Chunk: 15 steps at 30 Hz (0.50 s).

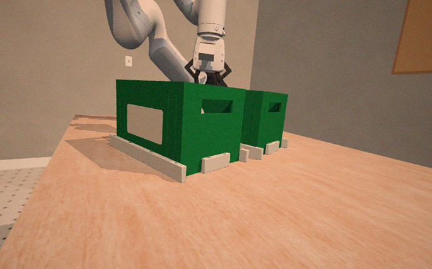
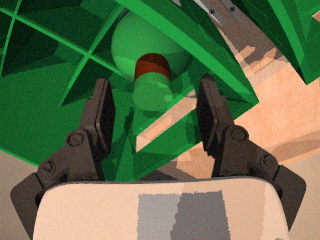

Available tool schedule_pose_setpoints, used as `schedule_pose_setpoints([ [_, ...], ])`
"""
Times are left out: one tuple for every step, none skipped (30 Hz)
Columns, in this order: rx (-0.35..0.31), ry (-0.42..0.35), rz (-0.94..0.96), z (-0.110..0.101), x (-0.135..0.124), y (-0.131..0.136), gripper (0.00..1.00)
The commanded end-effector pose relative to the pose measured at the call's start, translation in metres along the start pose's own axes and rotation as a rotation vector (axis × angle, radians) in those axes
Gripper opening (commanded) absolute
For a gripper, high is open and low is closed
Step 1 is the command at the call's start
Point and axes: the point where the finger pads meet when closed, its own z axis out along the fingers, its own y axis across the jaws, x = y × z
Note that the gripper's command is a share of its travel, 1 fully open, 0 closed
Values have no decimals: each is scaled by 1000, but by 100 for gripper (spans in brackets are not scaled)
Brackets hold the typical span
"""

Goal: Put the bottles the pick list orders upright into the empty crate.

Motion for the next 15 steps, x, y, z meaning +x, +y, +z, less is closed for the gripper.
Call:
schedule_pose_setpoints([
  [0, 0, 0, -14, 0, 0, 65],
  [0, 0, 0, -17, 0, 0, 65],
  [0, 0, 0, -20, 0, 0, 65],
  [0, 0, 0, -22, 0, 0, 65],
  [0, 0, 0, -25, 0, 0, 65],
  [0, 0, 0, -28, 0, 0, 65],
  [0, 0, 0, -30, 0, 0, 65],
  [0, 0, 0, -33, 0, 0, 65],
  [0, 0, 0, -33, 0, 0, 65],
  [0, 0, 0, -33, 0, 0, 65],
  [0, 0, 0, -36, 0, 0, 65],
  [0, 0, 0, -38, 0, 0, 65],
  [0, 0, 0, -41, 0, 0, 65],
  [0, 0, 0, -44, 0, 0, 65],
  [0, 0, 0, -46, 0, 0, 65],
])
